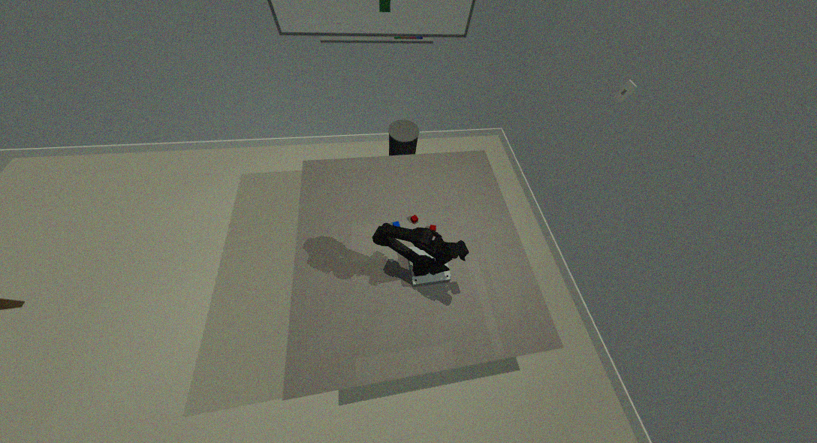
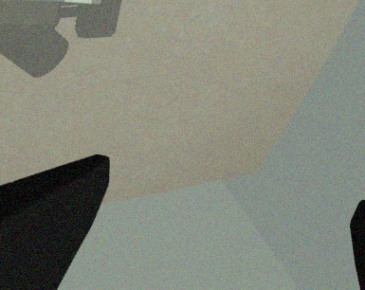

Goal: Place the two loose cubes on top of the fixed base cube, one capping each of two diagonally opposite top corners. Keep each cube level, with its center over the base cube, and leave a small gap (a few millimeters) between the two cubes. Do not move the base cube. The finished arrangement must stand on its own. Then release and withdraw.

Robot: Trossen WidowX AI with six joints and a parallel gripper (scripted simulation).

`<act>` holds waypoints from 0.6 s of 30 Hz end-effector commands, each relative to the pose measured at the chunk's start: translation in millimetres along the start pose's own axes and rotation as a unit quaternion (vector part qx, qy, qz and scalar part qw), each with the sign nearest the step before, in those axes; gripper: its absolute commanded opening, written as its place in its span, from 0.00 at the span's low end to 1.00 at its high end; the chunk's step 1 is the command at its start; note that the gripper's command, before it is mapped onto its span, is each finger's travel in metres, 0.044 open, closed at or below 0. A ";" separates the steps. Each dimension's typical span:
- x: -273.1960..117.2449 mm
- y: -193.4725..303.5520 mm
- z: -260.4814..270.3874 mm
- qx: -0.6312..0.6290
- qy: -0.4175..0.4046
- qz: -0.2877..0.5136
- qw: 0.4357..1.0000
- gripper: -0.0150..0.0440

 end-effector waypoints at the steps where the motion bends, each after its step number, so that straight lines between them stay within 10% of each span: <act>1: 0.3 -0.1 -0.5 0.002 0.000 -0.002 1.000 0.89; 5: 6.0 -1.9 -10.9 0.040 0.002 -0.035 0.999 0.71; 18: 29.1 -27.0 -54.6 0.176 -0.039 -0.150 0.972 0.70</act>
Point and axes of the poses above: the point midway between the two fingers, 35 mm back from their tips, its own x axis out along the fingers, its own z axis across the jaws, y = z × x, the point moved 2 cm from there along -x, back along the fingers, and after that the axes turned 7 degrees about -x, right-handed, at the moved point
